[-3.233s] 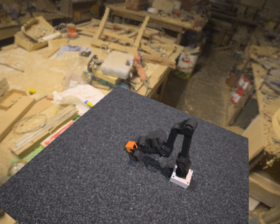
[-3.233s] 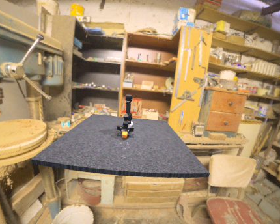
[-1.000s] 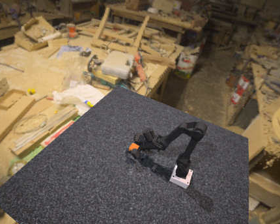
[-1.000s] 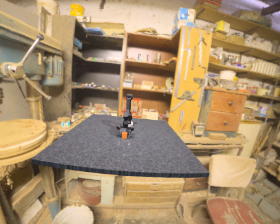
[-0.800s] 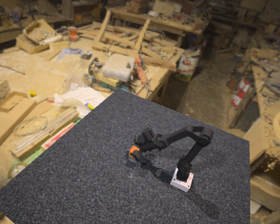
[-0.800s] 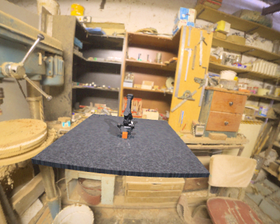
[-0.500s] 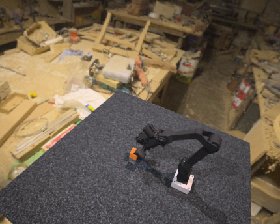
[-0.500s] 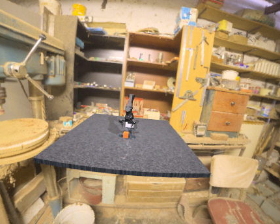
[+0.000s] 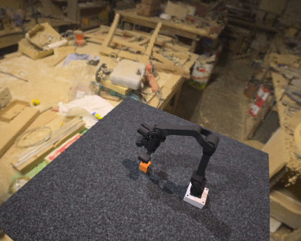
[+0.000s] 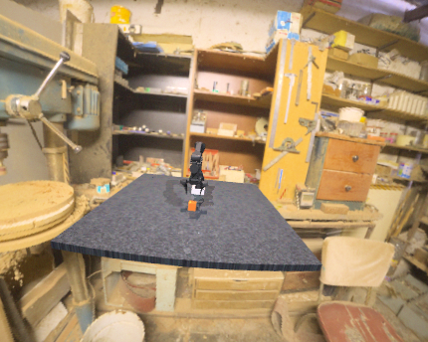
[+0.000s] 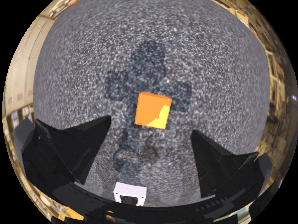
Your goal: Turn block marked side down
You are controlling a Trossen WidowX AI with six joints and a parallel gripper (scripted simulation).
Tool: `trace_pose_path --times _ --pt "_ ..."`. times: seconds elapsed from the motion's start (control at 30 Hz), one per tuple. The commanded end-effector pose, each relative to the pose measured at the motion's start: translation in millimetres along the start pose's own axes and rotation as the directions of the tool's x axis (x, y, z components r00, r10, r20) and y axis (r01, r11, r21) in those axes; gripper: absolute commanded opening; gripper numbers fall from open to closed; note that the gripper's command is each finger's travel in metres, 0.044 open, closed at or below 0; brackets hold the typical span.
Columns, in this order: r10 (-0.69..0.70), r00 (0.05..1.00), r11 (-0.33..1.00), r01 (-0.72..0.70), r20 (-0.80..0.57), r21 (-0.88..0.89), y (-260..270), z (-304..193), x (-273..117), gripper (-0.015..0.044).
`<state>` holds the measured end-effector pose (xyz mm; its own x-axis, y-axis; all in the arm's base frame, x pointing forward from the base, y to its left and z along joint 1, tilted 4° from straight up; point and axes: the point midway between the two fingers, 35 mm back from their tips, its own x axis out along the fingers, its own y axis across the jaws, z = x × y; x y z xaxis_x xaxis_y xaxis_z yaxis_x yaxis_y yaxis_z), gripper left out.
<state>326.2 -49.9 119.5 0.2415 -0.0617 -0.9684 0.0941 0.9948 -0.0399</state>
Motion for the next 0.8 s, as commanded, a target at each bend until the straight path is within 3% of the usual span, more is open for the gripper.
trace_pose_path --times 0.0,0.2,0.33,0.77 --pt "-0.005 0.993 1.0 0.005 -0.115 0.001 0 6 -4 0.044" --pt "-0.007 0.986 1.0 0.007 -0.169 -0.001 0 8 -4 0.044" --pt "-0.007 0.986 1.0 0.007 -0.169 -0.001 0 2 27 0.044" --pt "-0.007 0.986 1.0 0.007 -0.169 -0.001 1 -2 49 0.044"
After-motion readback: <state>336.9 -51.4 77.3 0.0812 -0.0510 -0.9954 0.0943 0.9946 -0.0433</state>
